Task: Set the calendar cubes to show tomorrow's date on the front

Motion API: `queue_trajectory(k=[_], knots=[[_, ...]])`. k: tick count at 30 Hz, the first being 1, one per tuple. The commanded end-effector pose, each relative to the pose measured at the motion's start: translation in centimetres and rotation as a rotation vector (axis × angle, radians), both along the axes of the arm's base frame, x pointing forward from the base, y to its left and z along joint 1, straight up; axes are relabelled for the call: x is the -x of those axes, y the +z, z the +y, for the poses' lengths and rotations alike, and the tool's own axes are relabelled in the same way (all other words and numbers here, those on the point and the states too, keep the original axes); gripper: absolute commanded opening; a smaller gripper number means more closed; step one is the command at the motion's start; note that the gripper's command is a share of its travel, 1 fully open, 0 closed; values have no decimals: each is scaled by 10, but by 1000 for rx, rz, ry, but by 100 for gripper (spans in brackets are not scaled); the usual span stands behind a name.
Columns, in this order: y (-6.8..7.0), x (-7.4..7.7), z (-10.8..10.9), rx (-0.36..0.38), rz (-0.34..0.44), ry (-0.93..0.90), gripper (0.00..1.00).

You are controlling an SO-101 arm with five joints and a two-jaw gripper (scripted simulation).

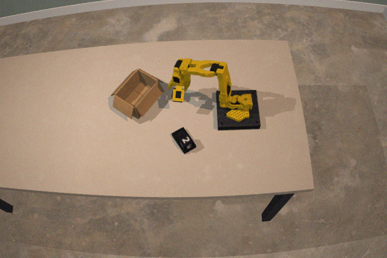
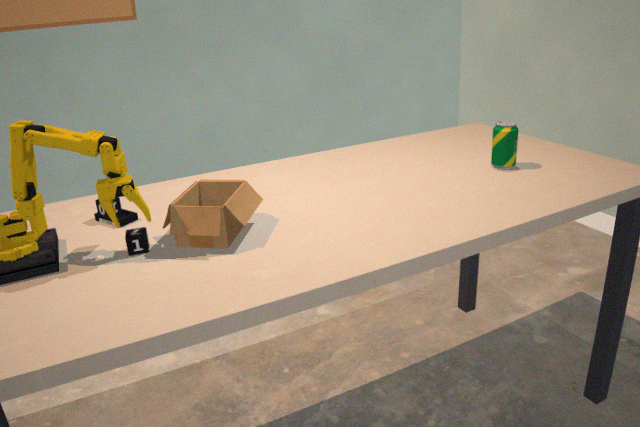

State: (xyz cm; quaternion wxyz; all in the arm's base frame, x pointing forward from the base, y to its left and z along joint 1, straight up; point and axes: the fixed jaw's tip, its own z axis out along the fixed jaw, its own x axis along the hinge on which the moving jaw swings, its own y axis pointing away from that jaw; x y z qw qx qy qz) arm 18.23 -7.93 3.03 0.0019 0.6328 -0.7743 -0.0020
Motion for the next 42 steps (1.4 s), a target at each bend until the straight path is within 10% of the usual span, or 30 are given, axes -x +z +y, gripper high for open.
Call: queue_trajectory(k=[1, 42], knots=[[-7, 3, -1, -9, 17, -2, 35], [-42, 4, 0, -9, 17, -2, 35]])
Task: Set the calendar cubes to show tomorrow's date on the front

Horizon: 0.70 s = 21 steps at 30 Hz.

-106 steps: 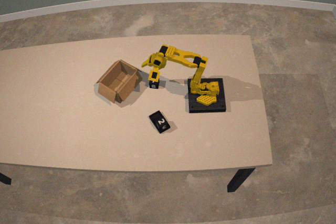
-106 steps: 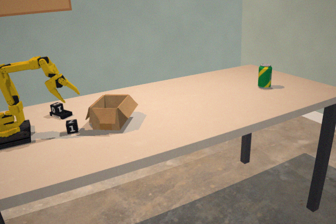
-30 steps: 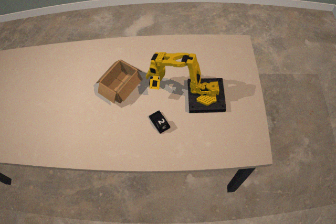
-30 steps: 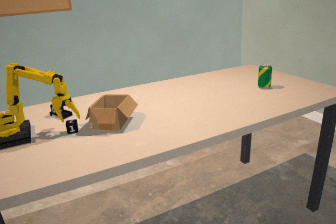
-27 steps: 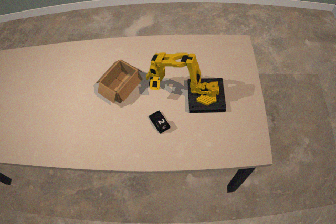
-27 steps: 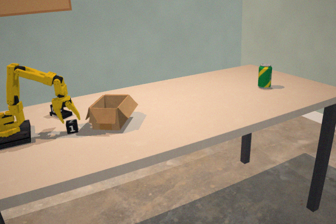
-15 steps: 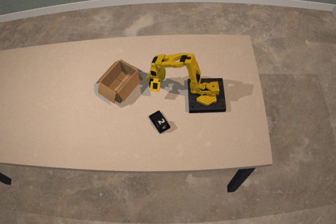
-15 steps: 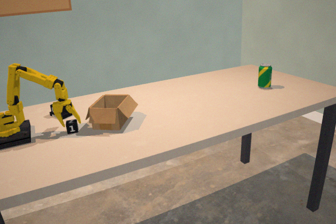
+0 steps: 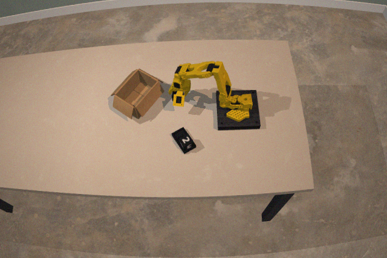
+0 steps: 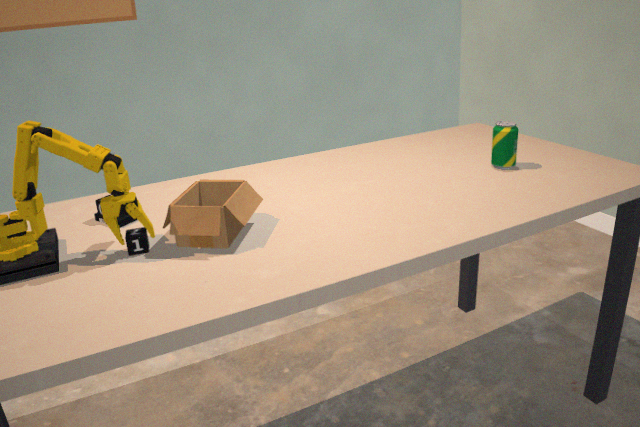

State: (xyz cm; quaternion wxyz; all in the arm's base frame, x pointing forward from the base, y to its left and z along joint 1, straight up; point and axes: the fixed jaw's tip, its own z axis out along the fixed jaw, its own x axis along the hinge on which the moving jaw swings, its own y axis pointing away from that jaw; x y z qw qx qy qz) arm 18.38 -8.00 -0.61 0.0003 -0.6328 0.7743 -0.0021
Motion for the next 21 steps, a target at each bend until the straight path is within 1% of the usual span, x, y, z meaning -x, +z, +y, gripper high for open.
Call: queue_trajectory(k=[1, 21], knots=[[-5, 6, 1, -13, 26, -2, 35], [-6, 3, 0, -13, 26, -2, 31]])
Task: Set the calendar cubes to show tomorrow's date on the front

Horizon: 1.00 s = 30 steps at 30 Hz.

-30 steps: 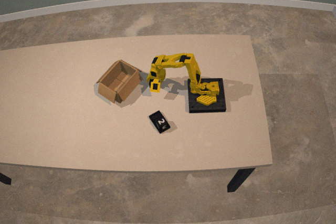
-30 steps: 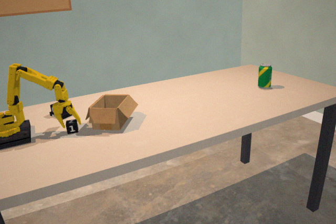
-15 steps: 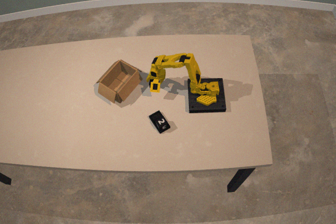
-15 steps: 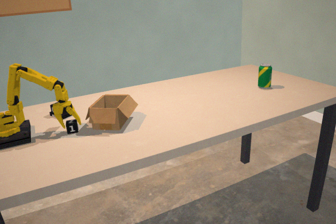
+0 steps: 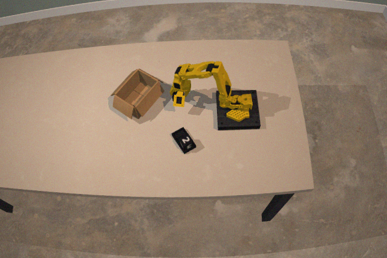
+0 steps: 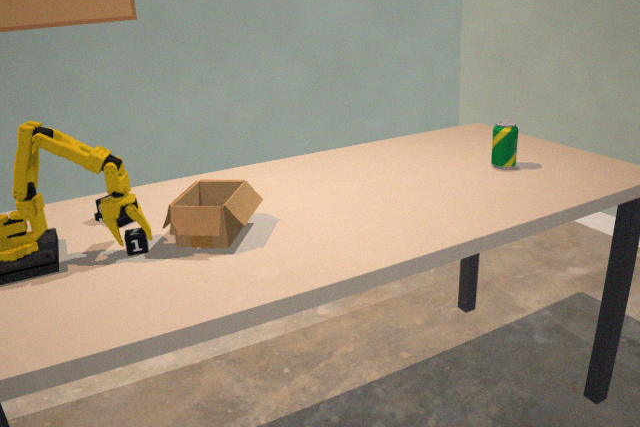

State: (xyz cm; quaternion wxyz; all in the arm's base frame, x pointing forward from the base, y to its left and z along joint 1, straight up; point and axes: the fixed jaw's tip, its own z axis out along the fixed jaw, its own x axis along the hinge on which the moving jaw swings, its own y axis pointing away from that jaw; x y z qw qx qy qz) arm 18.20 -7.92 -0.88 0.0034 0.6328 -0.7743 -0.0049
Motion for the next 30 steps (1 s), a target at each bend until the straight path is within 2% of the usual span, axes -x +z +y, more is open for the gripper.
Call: queue_trajectory(k=[1, 30], knots=[[-3, 1, -1, -6, 11, -2, 31], [-3, -2, -2, -6, 11, -2, 27]])
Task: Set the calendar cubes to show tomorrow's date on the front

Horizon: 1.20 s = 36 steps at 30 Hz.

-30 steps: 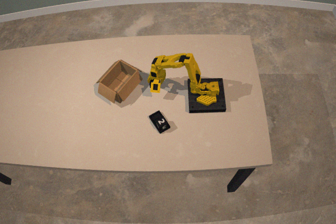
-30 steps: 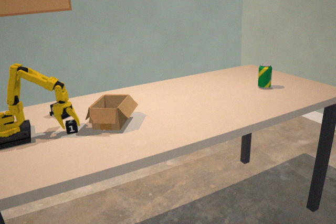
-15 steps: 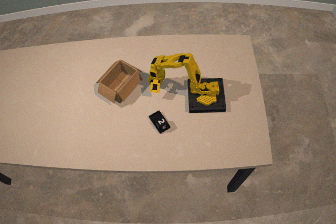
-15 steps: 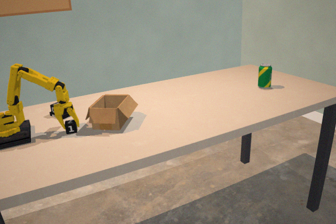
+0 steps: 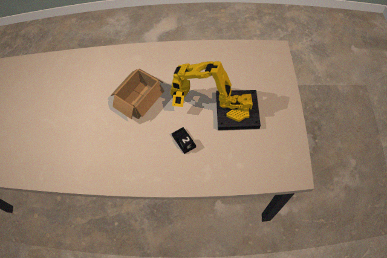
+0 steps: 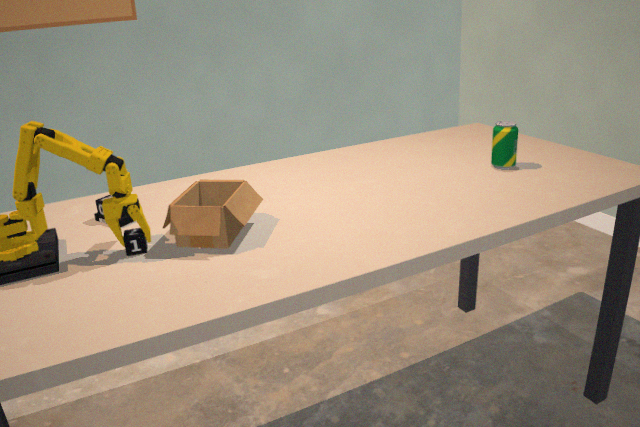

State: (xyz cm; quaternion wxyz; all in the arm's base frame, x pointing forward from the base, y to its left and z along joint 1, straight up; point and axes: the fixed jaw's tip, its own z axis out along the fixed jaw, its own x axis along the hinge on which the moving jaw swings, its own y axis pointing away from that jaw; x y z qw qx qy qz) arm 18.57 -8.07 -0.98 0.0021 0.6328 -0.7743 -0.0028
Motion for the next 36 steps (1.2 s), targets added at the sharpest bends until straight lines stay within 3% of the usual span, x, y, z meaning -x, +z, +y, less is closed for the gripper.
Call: queue_trajectory(k=[1, 24, 36], knots=[[-2, 2, 0, -8, 16, -2, 26], [-2, 2, 0, -8, 16, -2, 2], [-1, 1, 0, -8, 16, -2, 0]])
